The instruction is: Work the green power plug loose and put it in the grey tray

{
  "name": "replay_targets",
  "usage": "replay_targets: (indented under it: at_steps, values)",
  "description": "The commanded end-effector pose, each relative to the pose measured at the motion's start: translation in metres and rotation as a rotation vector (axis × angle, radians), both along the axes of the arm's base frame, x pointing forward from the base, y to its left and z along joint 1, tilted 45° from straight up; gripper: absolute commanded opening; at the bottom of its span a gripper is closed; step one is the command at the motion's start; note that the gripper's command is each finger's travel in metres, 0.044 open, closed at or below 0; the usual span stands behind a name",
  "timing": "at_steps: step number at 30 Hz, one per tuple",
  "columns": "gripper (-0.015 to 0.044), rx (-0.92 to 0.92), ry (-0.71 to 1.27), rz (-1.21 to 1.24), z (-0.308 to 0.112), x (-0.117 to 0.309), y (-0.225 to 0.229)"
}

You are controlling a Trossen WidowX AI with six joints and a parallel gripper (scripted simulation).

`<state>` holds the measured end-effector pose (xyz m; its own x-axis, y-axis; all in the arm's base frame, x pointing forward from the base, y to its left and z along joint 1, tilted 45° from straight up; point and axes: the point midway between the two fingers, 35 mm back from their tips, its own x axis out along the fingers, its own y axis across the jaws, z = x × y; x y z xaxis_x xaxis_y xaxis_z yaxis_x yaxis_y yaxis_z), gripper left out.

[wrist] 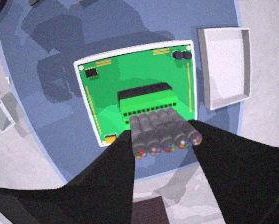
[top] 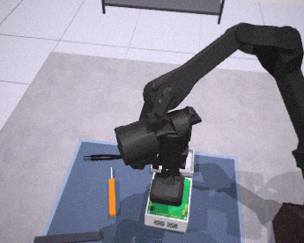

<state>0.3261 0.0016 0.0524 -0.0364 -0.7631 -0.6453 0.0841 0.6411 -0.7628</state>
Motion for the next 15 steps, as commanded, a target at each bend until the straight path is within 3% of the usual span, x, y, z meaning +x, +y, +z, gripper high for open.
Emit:
replay_targets:
  at_steps: [1, 15]
  values:
    - [0.0000, -0.046, -0.007, 0.041, 0.006, 0.001, 0.019]
    - [0.0000, 0.229, -0.023, 0.054, 0.025, 0.000, 0.005]
